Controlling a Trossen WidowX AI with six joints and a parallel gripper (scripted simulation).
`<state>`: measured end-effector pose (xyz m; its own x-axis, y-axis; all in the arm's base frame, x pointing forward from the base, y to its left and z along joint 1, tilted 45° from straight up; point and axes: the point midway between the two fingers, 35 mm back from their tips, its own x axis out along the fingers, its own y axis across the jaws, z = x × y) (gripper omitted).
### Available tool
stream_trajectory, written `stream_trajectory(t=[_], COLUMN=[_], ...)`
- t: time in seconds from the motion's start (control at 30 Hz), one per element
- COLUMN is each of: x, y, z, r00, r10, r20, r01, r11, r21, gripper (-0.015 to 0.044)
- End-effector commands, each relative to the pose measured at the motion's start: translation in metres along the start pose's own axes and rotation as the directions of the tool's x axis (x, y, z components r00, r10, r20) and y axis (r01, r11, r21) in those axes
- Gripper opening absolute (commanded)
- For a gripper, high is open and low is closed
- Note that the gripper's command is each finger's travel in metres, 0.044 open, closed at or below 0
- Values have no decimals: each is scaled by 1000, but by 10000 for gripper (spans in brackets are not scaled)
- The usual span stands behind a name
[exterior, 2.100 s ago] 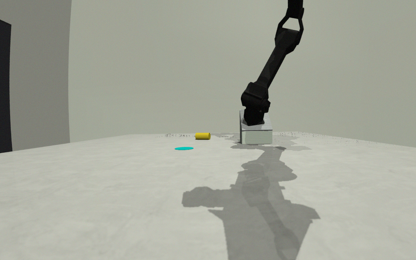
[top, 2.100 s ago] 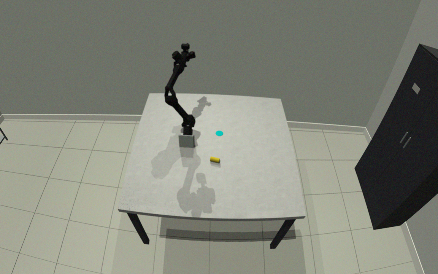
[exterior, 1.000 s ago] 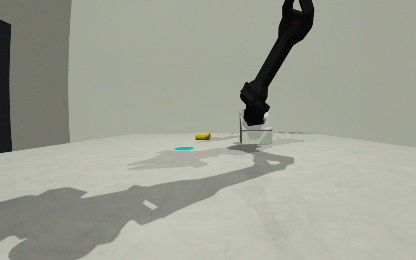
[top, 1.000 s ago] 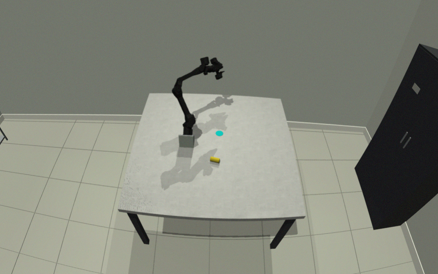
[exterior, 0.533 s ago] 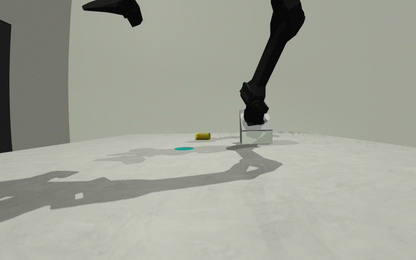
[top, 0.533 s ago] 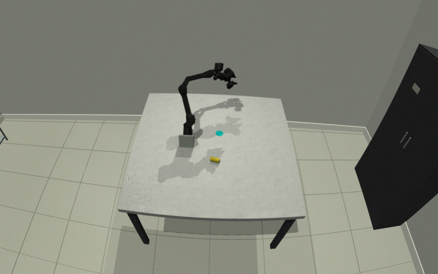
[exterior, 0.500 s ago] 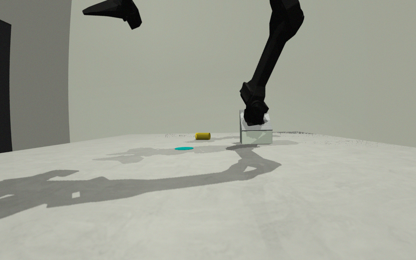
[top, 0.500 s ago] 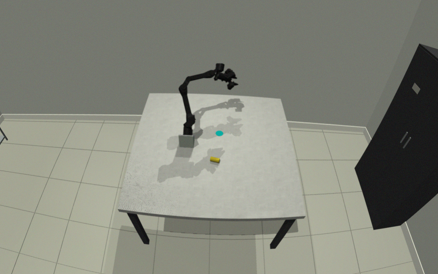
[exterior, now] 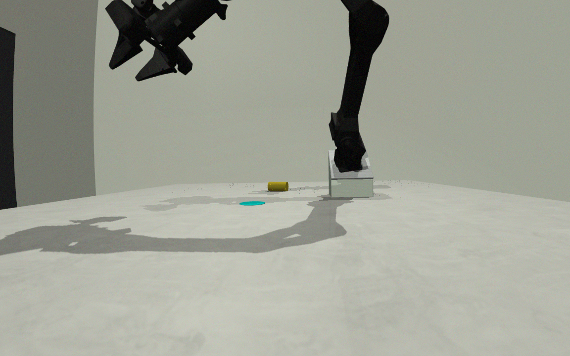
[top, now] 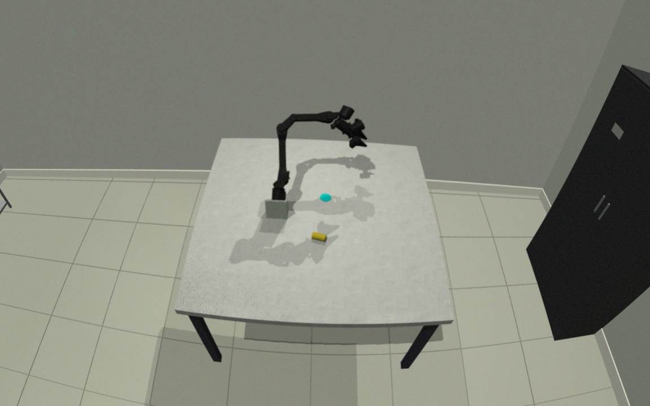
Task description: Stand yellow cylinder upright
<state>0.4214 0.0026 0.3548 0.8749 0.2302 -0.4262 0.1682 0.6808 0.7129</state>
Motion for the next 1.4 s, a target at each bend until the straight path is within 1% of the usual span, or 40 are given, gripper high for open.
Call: stream_trajectory(t=[0.0, 0.33, 0.7, 1.03, 1.37], x=[18, 43, 46, 33, 9], y=[-42, -138, -241, -323, -390], z=[0, -4, -20, -47, -84], r00=[994, 947, 857, 763, 677], r10=[-93, -271, -392, -421, -371], r20=[-50, -173, -335, -491, -635], r01=[91, 256, 357, 380, 352], r11=[995, 961, 920, 906, 922], r21=[-30, -104, -164, -186, -163], gripper=[309, 309, 309, 309, 309])
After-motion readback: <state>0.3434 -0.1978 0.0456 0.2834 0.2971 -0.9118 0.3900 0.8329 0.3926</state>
